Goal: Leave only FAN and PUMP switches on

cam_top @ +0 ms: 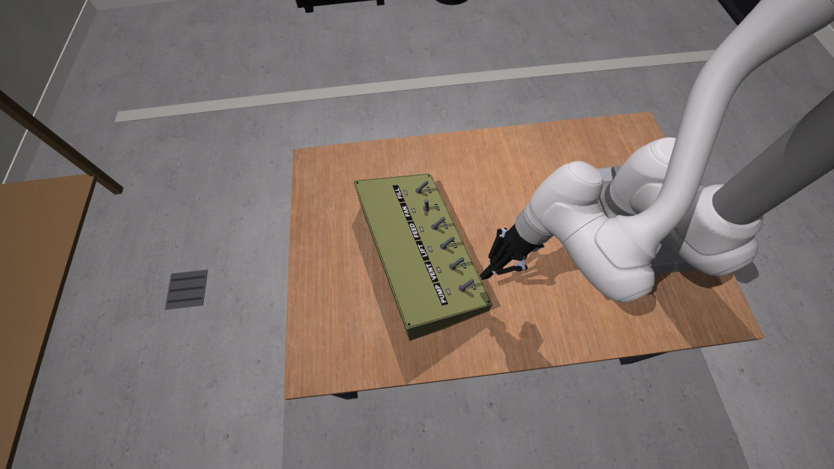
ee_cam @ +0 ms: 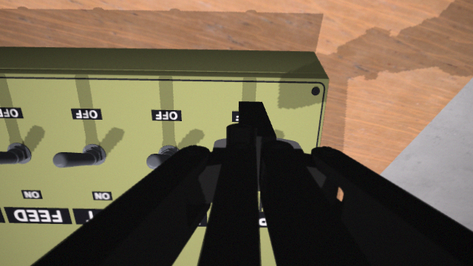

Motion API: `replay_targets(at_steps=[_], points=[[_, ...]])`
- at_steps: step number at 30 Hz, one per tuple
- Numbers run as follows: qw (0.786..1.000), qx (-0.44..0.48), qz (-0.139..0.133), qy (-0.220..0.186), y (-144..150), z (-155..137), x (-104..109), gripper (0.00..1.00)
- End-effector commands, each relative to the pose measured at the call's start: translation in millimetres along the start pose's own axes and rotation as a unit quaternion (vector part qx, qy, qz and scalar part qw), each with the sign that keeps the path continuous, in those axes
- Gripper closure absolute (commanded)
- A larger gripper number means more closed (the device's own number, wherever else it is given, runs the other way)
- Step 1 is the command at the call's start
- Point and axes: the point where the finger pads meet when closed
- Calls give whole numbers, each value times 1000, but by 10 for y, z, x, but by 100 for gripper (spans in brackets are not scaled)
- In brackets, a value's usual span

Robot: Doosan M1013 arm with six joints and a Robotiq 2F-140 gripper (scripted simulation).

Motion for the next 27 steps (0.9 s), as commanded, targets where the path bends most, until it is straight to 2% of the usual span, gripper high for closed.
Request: replay_targets(at_steps=[1, 13, 27], points=[[1000, 0, 0, 0, 0, -6, -56, 90], [1000, 0, 0, 0, 1, -7, -182, 90], [1000, 0, 0, 0, 2, -7, -195, 90]])
Point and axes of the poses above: the point where the finger pads meet when closed, its own x axis back along the fingers, its own y axis across the jaws, z = x × y, and after that the axes turned 15 degrees about x, right-handed
